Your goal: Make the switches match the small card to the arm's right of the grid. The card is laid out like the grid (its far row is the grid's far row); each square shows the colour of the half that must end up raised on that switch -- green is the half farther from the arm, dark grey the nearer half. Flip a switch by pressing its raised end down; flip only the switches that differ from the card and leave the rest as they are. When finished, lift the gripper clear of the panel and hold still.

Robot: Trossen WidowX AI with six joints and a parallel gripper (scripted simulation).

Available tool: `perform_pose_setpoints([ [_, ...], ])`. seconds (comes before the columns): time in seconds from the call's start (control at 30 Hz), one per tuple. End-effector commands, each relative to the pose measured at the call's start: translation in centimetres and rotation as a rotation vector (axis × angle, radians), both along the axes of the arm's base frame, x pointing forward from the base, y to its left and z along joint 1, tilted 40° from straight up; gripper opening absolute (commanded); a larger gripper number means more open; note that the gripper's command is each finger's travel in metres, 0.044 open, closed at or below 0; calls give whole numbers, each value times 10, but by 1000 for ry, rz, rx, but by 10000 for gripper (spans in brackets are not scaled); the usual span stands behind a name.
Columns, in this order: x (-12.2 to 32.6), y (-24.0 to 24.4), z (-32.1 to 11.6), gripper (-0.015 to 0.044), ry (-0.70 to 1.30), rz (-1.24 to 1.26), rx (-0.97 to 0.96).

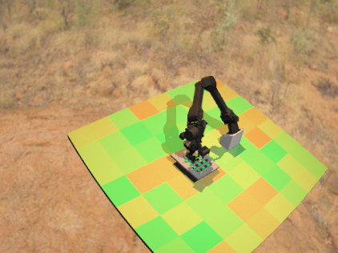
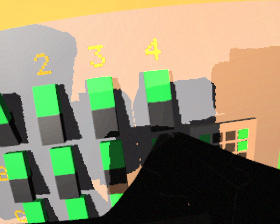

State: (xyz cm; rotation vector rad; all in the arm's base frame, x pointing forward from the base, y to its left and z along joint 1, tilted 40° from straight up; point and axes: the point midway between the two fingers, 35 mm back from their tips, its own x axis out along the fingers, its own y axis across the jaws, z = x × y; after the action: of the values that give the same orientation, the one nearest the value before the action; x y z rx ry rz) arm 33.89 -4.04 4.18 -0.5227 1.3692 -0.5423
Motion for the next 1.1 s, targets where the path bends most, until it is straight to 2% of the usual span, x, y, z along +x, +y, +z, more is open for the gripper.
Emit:
perform_pose_setpoints([
  [0.0, 1, -5, -6, 0, -2, 6, -7],
  [1.07, 3, -18, -20, 0, -2, 6, -8],
])
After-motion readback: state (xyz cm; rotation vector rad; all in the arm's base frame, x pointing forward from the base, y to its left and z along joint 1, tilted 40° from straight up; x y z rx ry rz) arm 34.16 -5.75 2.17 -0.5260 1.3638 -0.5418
